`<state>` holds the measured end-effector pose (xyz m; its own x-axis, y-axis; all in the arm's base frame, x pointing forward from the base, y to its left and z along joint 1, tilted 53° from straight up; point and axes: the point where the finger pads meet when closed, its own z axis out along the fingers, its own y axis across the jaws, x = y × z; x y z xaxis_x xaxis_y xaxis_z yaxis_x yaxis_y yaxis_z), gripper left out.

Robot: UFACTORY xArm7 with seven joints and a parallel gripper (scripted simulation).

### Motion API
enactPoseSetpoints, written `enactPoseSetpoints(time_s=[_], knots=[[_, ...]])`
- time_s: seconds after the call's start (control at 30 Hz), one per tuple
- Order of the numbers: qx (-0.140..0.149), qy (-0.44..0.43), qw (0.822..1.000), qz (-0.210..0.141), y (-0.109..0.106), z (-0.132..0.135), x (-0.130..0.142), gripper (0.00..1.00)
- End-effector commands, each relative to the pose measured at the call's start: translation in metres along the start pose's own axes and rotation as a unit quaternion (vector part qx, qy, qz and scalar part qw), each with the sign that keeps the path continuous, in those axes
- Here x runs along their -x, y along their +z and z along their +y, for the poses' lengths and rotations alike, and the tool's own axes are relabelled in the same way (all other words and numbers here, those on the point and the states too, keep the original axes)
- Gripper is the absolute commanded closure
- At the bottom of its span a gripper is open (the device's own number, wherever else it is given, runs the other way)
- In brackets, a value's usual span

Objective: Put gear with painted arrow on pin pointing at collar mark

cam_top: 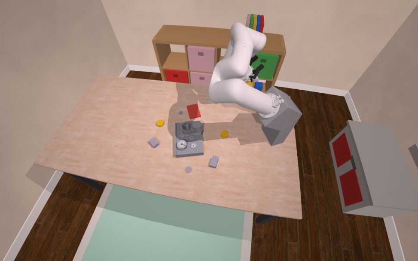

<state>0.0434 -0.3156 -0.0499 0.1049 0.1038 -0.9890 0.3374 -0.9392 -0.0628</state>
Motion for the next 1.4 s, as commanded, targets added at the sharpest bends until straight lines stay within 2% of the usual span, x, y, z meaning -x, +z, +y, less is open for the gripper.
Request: enactPoseSetpoints(time_s=[0.0, 0.1, 0.17, 0.6, 0.63, 0.67, 0.97, 1.03, 1.37], knots=[[-0.004, 0.004, 1.0, 0.0, 0.001, 0.0, 0.002, 0.0], [-0.004, 0.004, 1.0, 0.0, 0.001, 0.0, 0.002, 0.0], [-0.057, 0.053, 0.997, 0.005, 0.009, -0.001, 0.021, 0.0], [-0.057, 0.053, 0.997, 0.005, 0.009, -0.001, 0.021, 0.0], [-0.051, 0.066, 0.996, 0.018, -0.005, 0.002, 0.027, 0.0], [-0.029, 0.075, 0.996, 0.035, -0.025, 0.005, 0.032, 0.0], [-0.029, 0.075, 0.996, 0.035, -0.025, 0.005, 0.032, 0.0], [0.015, 0.09, 0.994, 0.067, -0.065, 0.01, 0.042, 0.0], [0.015, 0.09, 0.994, 0.067, -0.065, 0.01, 0.042, 0.0]])
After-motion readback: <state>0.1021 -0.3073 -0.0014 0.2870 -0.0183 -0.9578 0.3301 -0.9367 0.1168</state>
